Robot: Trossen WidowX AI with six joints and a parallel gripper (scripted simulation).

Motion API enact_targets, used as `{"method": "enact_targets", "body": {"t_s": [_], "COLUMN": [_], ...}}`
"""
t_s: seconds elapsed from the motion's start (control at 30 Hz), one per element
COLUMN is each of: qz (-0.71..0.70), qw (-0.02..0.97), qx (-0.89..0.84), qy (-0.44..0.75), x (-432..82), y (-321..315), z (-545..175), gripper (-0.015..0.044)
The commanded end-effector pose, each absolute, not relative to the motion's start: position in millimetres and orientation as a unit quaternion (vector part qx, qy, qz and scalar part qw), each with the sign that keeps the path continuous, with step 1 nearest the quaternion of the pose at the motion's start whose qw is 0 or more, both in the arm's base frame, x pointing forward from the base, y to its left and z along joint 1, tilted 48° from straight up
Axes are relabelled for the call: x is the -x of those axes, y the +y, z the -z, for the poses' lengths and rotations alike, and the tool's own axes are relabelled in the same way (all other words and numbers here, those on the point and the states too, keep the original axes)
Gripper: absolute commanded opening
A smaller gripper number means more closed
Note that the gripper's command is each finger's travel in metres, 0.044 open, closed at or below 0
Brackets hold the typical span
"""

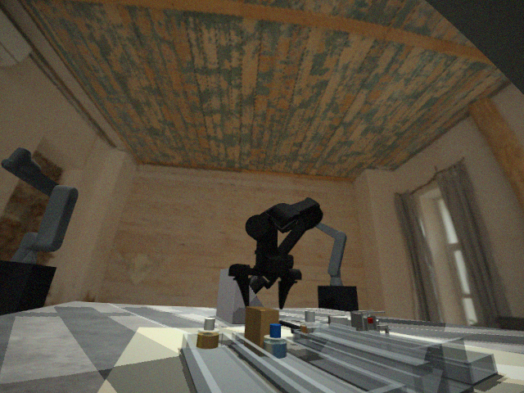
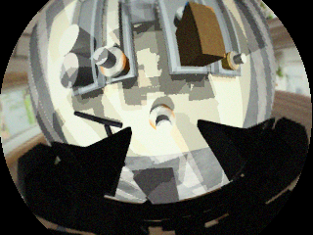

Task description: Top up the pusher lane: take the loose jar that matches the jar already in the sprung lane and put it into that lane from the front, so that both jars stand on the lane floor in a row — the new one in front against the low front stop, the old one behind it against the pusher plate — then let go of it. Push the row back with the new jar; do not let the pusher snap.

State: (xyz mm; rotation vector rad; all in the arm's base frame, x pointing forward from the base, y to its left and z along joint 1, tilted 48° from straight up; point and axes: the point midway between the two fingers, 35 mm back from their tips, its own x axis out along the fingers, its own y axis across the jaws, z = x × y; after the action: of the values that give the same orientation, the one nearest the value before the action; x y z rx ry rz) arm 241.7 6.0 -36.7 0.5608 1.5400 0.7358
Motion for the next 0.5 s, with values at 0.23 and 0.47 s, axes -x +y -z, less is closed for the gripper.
{"method": "enact_targets", "body": {"t_s": [0.23, 0.47], "qz": [-0.321, -0.321], "qw": [0.621, 0.621], "qx": [-0.248, -0.248], "qy": [0.671, 0.671], "x": [-238.7, -237.4], "y": [19.0, 27.3], "z": [47.4, 54.9], "gripper": [0.0440, 0.0440]}}
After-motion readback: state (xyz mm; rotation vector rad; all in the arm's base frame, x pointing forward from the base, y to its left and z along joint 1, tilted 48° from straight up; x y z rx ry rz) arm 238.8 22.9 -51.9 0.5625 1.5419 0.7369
